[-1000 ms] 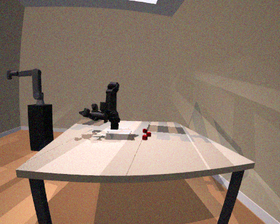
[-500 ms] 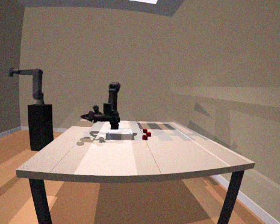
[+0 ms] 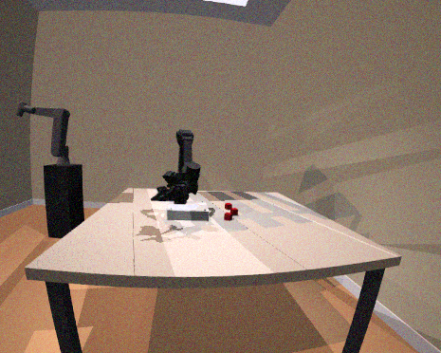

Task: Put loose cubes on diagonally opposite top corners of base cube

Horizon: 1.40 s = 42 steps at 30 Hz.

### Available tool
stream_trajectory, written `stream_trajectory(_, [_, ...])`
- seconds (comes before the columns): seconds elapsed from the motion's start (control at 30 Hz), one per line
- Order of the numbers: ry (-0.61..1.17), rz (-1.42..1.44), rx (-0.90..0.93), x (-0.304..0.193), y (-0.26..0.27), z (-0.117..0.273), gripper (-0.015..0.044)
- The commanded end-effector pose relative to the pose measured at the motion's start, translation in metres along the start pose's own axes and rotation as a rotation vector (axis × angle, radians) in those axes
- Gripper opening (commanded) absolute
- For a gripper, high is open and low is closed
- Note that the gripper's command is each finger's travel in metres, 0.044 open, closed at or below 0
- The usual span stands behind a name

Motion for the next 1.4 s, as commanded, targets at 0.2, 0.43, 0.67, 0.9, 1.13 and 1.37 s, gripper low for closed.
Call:
stream_trajectory(0.2, [0.298, 0.114, 0.311, -0.044, 0.077, 0.07, 0.0265])
stream_trajectory(0.43, [0.532, 0.231, 0.485, -0.072, 0.106, 0.142, 0.0265])
stream_trajectory(0.67, [0.766, 0.374, 0.607, -0.092, 0.11, 0.223, 0.0265])
stream_trajectory(0.9, [0.986, 0.547, 0.671, -0.099, 0.089, 0.302, 0.0265])
stream_trajectory(1.13, [1.176, 0.747, 0.671, -0.091, 0.048, 0.373, 0.0265])
stream_trajectory(1.37, [1.318, 0.968, 0.608, -0.068, -0.008, 0.429, 0.0265])
Point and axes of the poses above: the point midway between the two fingers, 35 mm back from their tips, its own z axis back along the fingers, its own y axis across the jaws, x = y × z, the point moved 4 cm from there along z, back along the fingers, and after that the axes turned 2 degrees about -z, right-handed, at the moved point
